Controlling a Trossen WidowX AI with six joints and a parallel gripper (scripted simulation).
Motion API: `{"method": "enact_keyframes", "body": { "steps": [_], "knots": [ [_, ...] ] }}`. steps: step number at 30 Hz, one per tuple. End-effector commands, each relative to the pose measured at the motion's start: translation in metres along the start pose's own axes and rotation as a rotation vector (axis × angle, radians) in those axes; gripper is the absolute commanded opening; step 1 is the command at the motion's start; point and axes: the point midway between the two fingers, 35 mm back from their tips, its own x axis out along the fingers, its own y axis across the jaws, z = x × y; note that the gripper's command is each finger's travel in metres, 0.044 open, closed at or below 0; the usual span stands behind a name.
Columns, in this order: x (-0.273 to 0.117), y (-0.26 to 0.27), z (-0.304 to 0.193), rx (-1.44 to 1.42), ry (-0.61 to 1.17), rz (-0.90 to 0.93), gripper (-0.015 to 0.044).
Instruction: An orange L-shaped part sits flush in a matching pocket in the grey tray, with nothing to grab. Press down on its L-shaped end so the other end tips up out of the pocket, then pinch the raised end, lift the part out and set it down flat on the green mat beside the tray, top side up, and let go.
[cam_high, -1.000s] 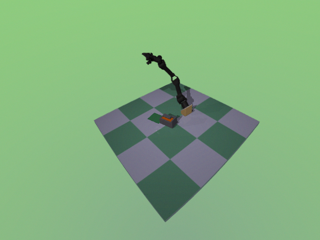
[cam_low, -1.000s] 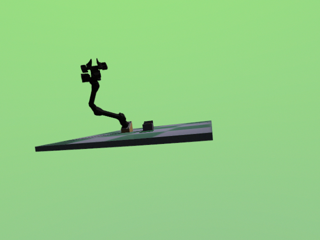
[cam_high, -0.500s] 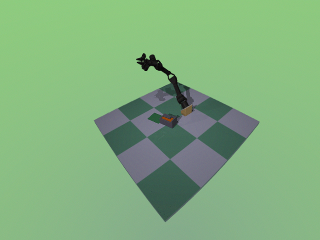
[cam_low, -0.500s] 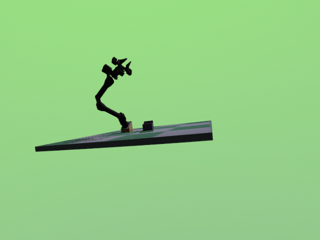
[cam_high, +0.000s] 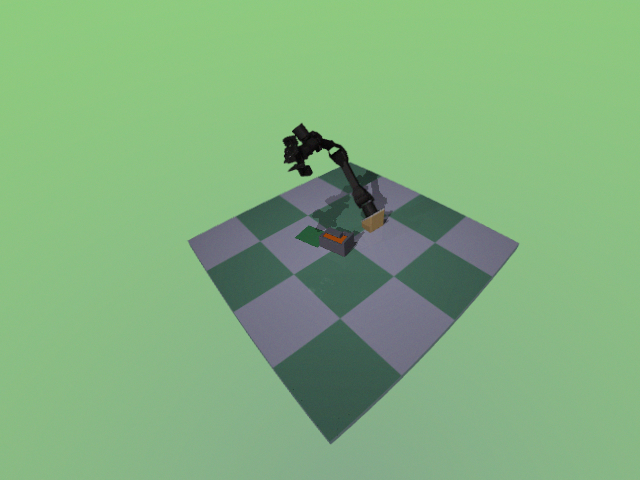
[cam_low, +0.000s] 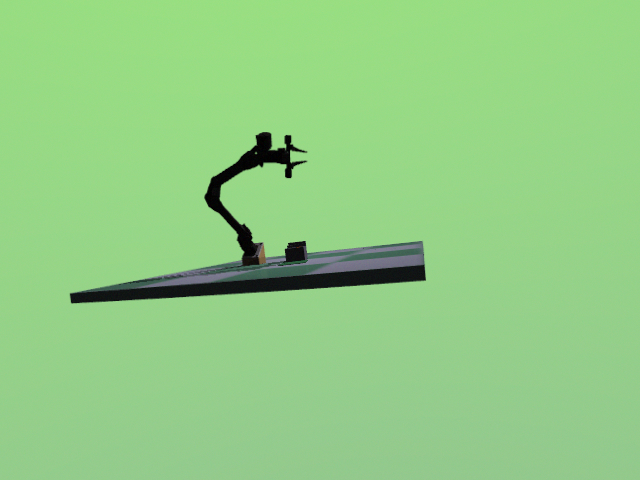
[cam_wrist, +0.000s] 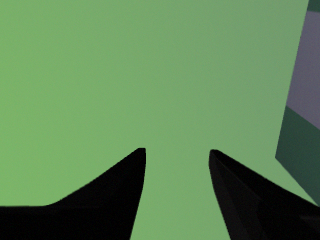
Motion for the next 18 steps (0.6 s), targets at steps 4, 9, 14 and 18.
{"method": "enact_keyframes", "body": {
  "steps": [4, 9, 14, 18],
  "knots": [
    [0.039, -0.105, -0.066, -0.393, 0.158, -0.38, 0.018],
    [0.041, -0.19, -0.099, -0.706, 0.324, -0.666, 0.018],
    [0.016, -0.277, -0.118, -1.076, 0.577, -0.994, 0.018],
    [-0.022, -0.335, -0.116, -1.388, 0.858, -1.28, 0.018]
  ]
}}
